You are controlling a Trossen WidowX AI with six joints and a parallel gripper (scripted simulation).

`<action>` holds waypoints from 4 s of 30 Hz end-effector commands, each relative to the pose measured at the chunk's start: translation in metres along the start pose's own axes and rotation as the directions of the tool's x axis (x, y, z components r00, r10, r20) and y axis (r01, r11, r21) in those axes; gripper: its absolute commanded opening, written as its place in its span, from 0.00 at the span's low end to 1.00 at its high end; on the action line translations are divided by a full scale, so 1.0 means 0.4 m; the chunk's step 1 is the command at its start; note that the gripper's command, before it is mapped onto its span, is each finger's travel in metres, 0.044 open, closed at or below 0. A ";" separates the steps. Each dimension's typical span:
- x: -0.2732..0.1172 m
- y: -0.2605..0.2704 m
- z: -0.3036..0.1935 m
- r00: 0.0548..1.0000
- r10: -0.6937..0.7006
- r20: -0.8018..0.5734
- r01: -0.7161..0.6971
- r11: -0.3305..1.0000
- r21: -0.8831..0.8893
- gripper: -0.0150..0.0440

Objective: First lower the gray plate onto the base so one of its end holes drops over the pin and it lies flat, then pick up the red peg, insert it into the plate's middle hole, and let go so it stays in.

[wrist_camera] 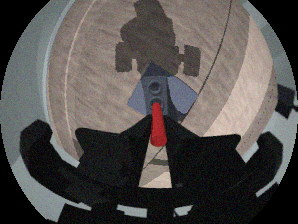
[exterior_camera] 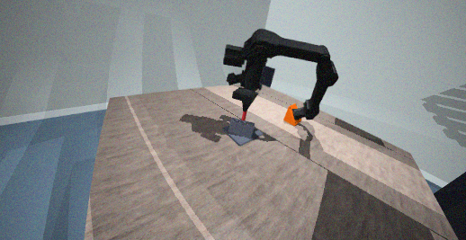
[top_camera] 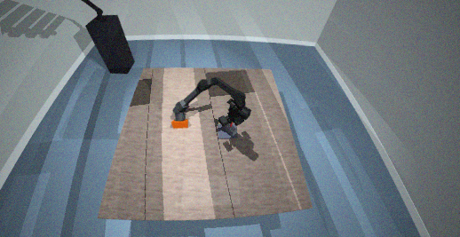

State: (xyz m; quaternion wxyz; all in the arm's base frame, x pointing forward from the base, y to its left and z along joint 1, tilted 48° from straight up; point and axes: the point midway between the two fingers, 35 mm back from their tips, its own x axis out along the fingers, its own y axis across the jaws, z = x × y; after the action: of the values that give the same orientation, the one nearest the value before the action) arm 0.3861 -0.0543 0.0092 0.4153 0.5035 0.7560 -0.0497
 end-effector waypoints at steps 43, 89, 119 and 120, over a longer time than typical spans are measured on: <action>0.004 -0.003 -0.002 1.000 0.000 0.005 0.000 1.000 -0.005 0.25; 0.040 0.001 -0.003 1.000 -0.010 0.011 0.010 1.000 -0.016 0.25; 0.021 -0.005 -0.006 1.000 -0.004 0.005 0.004 1.000 -0.007 0.51; 0.019 -0.005 -0.007 1.000 -0.004 0.005 0.004 1.000 -0.007 0.51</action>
State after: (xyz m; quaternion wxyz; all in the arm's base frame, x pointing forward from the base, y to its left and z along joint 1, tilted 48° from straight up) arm 0.3811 -0.0461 0.0029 0.4160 0.5007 0.7574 -0.0508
